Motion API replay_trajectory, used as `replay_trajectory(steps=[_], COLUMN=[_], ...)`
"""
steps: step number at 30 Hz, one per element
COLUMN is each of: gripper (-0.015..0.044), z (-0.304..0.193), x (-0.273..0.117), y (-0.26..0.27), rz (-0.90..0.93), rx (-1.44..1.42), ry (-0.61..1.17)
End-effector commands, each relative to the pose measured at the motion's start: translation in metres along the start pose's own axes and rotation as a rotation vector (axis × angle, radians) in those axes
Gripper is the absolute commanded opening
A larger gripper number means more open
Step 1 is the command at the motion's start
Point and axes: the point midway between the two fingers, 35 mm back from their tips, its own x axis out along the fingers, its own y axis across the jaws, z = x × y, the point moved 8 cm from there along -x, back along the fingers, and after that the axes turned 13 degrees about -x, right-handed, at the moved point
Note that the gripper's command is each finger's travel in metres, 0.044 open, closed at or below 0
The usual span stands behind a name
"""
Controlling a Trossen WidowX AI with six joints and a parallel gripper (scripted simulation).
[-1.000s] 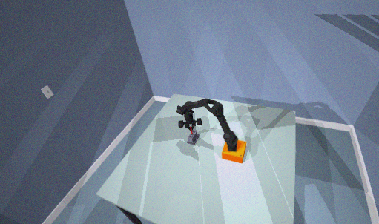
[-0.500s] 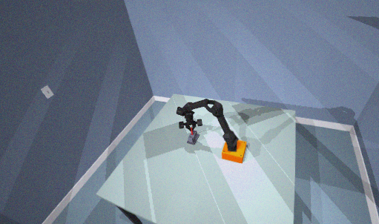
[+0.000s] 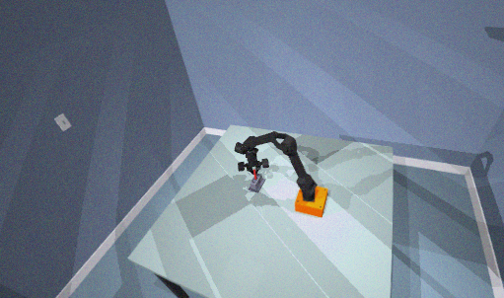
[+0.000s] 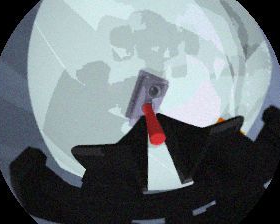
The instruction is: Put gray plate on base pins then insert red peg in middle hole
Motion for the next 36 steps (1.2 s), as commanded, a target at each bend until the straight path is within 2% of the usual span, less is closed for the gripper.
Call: replay_trajectory(steps=[1,22,28,36], gripper=[0.0000,0.0000,0.0150,0.0150], z=[-0.0008,-0.0006,-0.0006,-0.0006], x=[0.0010,0.0015,0.0015,0.0015], y=[-0.0006,-0.0010,-0.0010,-0.0010], rz=[-0.001,0.000,0.000,0.000], rx=[0.002,0.001,0.001,0.001], ry=[0.001,0.000,0.000,0.000])
